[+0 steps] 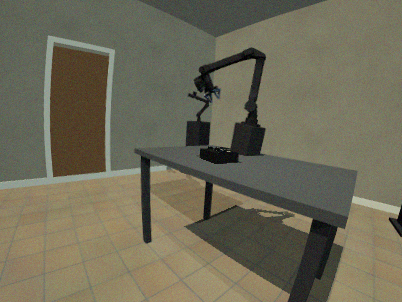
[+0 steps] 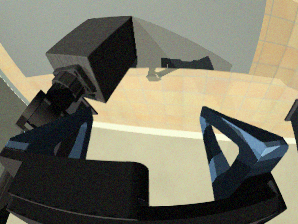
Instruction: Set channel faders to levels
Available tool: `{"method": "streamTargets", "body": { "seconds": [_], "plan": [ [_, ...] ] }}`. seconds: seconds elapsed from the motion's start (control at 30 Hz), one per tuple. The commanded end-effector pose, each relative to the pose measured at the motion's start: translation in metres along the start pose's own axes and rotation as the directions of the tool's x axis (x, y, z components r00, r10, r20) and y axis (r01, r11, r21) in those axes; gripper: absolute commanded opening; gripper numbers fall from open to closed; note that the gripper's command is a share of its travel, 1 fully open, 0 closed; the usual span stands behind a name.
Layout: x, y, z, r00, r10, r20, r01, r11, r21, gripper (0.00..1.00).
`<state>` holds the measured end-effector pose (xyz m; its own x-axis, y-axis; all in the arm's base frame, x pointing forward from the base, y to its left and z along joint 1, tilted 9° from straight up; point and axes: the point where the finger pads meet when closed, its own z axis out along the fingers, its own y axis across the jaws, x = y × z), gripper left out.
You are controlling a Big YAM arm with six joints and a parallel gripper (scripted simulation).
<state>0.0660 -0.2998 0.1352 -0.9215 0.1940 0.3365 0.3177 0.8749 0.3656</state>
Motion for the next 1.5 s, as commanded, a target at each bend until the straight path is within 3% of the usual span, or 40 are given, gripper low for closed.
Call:
{"method": "streamTargets", "body": {
  "seconds": [0.0,0.53,0.57,0.77,1.03,1.1,1.47],
  "plan": [
    [0.0,-0.001,-0.003,1.0,0.001,0.005,-0.001,1.0,0.007,1.0],
    [0.0,-0.001,-0.003,1.0,0.001,0.005,-0.001,1.0,0.007,1.0],
    [-0.001,-0.005,-0.014,1.0,0.003,0.023,-0.004,0.999,0.032,1.0],
    [-0.012,0.001,-0.002,1.0,0.028,0.012,-0.028,0.999,0.027,1.0],
    [-0.062,0.013,0.009,0.98,0.197,0.039,-0.2,0.976,0.087,1.0],
    [-0.062,0.013,0.009,0.98,0.197,0.039,-0.2,0.976,0.087,1.0],
    [-0.127,0.042,0.025,0.903,0.41,0.13,-0.426,0.893,0.141,1.0]
  ]
}}
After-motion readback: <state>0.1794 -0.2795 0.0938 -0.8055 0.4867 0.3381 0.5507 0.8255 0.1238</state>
